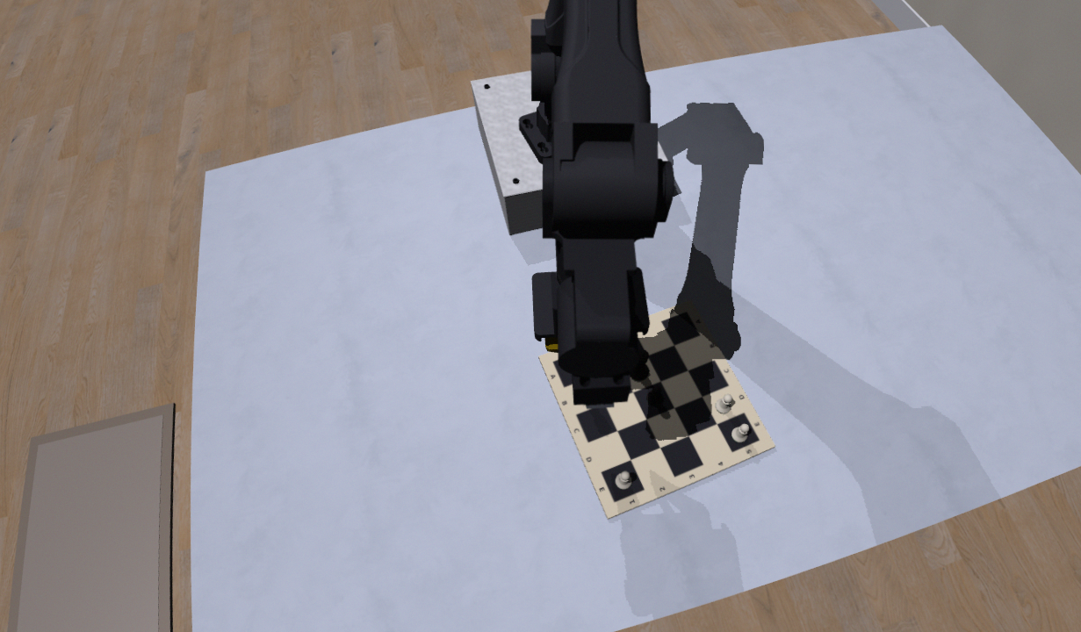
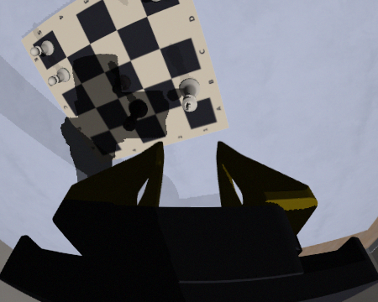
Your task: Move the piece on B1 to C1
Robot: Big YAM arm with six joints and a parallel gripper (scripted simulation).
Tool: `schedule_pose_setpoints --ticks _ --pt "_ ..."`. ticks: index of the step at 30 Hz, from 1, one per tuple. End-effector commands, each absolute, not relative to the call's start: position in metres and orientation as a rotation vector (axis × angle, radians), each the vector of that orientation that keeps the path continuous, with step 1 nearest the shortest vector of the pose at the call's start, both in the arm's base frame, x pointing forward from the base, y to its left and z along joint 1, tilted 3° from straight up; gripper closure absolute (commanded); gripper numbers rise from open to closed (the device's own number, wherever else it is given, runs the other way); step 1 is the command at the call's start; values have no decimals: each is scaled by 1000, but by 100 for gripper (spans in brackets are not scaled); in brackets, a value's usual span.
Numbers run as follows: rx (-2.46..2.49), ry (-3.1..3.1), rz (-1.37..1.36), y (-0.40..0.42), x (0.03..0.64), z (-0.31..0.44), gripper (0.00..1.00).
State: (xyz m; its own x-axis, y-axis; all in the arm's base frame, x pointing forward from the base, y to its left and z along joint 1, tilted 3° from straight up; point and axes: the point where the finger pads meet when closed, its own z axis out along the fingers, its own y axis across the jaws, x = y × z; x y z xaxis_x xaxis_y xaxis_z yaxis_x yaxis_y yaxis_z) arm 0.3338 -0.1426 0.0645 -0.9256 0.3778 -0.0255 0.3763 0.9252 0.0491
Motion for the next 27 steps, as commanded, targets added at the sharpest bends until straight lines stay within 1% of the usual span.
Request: schedule_pose_setpoints --ticks 1,13,16,17,21,24,27 --pt "575 2989 42 -147 355 82 61" --pt "587 3032 58 -141 343 62 61" --pt "586 3028 56 -142 345 63 61" --pt "579 3001 46 -147 356 71 61" --pt "588 3035 59 -140 342 55 61" --pt "585 3020 54 -143 349 56 61" --pt "588 3035 59 -140 343 47 61"
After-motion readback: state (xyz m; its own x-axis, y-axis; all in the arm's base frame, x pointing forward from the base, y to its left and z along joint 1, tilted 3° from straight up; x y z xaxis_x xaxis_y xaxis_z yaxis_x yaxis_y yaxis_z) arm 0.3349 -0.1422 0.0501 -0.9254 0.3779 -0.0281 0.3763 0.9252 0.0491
